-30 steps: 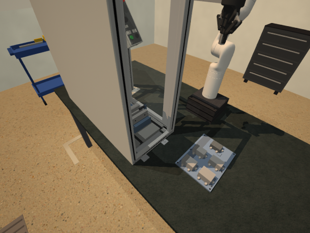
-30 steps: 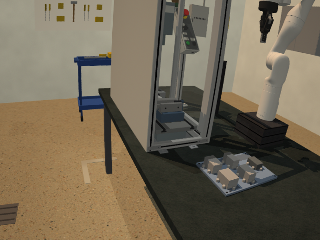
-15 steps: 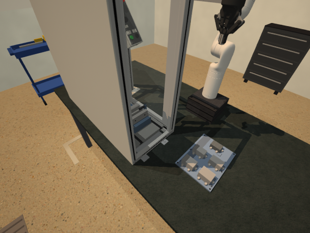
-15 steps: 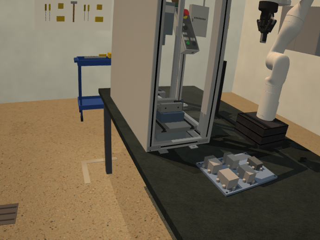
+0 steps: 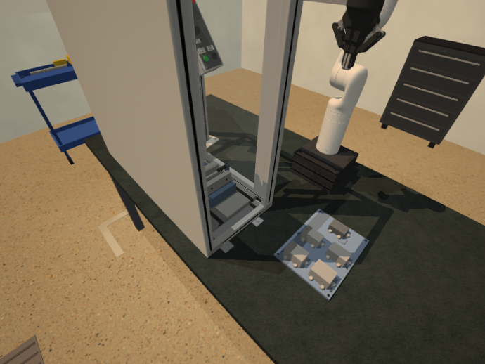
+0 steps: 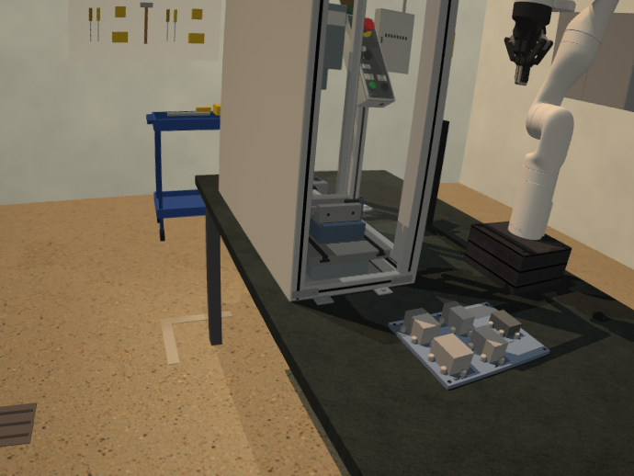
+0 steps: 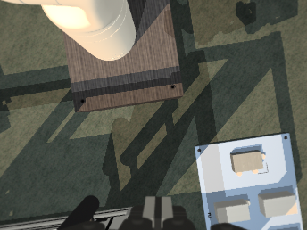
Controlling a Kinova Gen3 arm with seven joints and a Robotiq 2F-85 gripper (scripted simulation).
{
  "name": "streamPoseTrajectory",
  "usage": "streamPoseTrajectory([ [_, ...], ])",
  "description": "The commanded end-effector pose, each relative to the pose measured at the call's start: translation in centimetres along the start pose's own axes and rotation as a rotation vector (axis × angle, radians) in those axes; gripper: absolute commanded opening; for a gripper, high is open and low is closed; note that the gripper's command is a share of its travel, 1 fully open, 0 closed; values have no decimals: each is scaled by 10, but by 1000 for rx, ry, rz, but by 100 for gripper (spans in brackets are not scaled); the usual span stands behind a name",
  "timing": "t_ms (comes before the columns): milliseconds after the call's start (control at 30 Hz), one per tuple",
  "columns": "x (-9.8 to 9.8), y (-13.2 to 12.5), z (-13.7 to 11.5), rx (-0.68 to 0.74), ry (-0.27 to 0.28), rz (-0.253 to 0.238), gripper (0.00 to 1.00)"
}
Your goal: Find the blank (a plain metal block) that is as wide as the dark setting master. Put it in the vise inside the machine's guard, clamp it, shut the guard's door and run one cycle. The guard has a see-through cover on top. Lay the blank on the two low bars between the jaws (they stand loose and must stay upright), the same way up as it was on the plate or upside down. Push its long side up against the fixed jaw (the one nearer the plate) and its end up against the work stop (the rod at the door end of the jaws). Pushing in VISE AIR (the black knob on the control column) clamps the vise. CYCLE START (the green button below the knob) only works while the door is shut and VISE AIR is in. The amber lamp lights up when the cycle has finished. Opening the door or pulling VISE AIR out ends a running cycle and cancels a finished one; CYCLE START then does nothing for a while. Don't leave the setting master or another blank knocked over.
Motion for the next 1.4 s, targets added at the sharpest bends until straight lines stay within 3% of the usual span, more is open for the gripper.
streamPoseTrajectory([
  [0, 0, 0, 0, -22, -2, 5, 10],
  [200, 0, 0, 0, -22, -2, 5, 10],
  [367, 0, 0, 0, -157, -3, 5, 10],
  [767, 0, 0, 0, -157, -3, 5, 10],
  [800, 0, 0, 0, -157, -3, 5, 80],
  [1367, 0, 0, 0, -157, -3, 5, 80],
])
Point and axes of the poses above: the point where the finger pads meet when closed, its own x axis out along the fingers, its own y axis across the jaws, z = x × y, the point moved 5 cm from there along -x, back along the fingers, and after that the axes turned 15 degrees about -x, right-handed, at the moved point
